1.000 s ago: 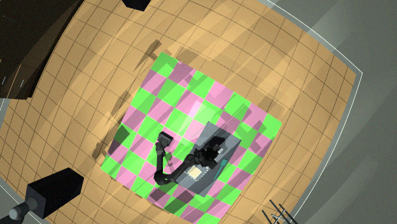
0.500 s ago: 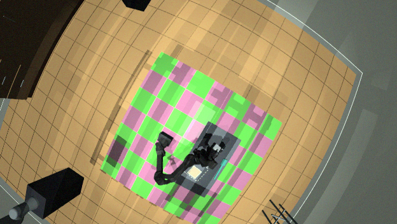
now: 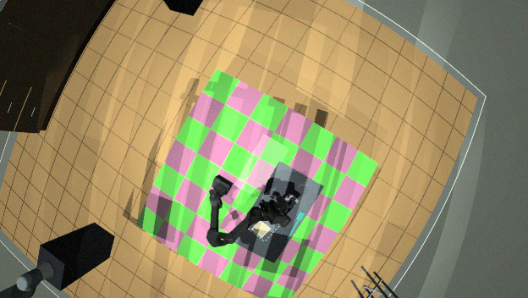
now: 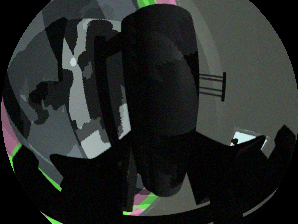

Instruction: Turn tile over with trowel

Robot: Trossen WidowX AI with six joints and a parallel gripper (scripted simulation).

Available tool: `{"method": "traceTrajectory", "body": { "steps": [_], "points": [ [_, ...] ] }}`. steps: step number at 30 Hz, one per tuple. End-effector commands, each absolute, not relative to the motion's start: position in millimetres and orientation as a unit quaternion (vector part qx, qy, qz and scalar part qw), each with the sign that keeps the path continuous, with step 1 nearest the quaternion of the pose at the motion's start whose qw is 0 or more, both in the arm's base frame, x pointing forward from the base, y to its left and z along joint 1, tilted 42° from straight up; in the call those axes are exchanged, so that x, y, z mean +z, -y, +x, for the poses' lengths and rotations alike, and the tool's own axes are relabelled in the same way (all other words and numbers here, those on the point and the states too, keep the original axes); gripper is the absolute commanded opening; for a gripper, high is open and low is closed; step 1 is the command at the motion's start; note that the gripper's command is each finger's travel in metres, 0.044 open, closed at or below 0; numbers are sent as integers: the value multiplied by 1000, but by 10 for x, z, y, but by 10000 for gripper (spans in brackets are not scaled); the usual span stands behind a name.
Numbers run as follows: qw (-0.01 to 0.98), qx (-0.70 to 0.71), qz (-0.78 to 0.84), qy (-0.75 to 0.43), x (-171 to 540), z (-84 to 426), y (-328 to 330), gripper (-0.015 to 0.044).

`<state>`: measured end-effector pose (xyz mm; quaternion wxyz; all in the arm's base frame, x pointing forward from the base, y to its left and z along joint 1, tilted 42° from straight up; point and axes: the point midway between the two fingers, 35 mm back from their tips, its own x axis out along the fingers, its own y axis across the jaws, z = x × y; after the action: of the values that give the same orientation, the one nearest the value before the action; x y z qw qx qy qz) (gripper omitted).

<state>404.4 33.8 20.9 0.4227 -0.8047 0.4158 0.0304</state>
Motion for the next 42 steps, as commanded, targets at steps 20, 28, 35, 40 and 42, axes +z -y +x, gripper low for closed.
{"method": "traceTrajectory", "body": {
  "steps": [20, 28, 35, 40, 42],
  "points": [
    [449, 55, -780, -432, 706, 4181, 483, 0],
    [453, 63, -776, -433, 884, 4161, 790, 0],
    [456, 66, -775, -433, 1051, 4112, 1059, 0],
    [457, 67, -775, -431, 1173, 4059, 1247, 0],
    [458, 67, -775, -431, 1223, 4034, 1320, 0]
  ]
}}
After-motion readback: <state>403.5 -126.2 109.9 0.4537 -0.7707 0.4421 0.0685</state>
